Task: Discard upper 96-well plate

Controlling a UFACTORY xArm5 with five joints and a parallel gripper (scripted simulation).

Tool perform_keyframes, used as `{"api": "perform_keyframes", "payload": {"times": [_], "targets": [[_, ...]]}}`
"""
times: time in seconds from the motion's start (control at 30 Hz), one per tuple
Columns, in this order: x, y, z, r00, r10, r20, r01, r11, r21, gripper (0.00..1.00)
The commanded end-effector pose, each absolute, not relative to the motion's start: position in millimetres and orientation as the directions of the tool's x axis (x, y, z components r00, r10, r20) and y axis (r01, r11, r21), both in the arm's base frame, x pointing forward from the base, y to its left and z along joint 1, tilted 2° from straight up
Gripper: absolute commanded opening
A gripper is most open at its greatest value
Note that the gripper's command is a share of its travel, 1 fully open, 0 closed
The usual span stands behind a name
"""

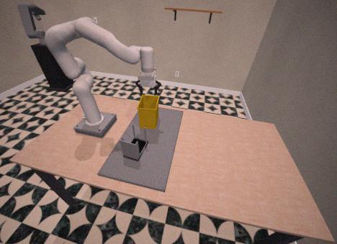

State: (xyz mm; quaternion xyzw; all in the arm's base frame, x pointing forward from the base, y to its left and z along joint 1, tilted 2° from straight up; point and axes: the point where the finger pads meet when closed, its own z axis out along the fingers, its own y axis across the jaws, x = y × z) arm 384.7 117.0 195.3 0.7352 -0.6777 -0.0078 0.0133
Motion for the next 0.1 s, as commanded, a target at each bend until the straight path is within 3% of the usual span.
{"api": "perform_keyframes", "payload": {"times": [0.0, 0.07], "targets": [[385.7, 117.3, 196.8, 0.081, -0.997, 0.006, -0.996, -0.081, 0.026, 1.0], [385.7, 117.3, 196.8, 0.081, -0.997, 0.006, -0.996, -0.081, 0.026, 1.0]]}}
